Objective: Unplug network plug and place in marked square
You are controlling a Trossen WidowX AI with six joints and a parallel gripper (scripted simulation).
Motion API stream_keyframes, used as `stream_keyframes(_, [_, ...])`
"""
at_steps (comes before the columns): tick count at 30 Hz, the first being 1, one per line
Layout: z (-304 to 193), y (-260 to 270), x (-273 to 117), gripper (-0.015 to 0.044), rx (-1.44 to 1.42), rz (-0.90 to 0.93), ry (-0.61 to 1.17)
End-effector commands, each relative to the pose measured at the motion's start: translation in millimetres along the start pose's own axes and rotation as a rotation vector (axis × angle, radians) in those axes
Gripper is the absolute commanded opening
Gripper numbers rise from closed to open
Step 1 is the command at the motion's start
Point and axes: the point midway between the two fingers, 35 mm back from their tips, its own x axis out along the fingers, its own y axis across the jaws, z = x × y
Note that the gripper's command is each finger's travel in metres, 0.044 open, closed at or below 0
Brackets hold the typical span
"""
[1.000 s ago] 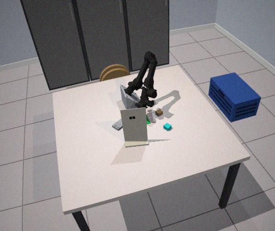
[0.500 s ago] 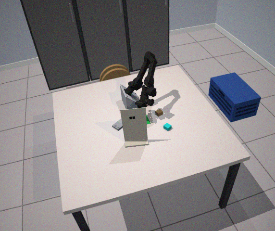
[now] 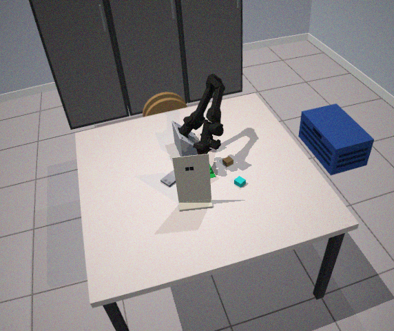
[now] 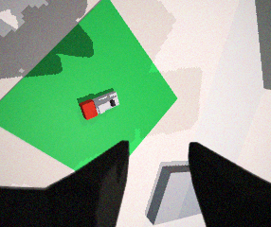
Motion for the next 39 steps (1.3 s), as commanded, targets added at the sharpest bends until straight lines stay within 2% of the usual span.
stream_keyframes(1, [2, -3, -5, 0.0156, -0.004, 0.001, -0.009])
stream_keyframes(39, [-2, -22, -40, 0.0156, 0.001, 0.000, -0.002])
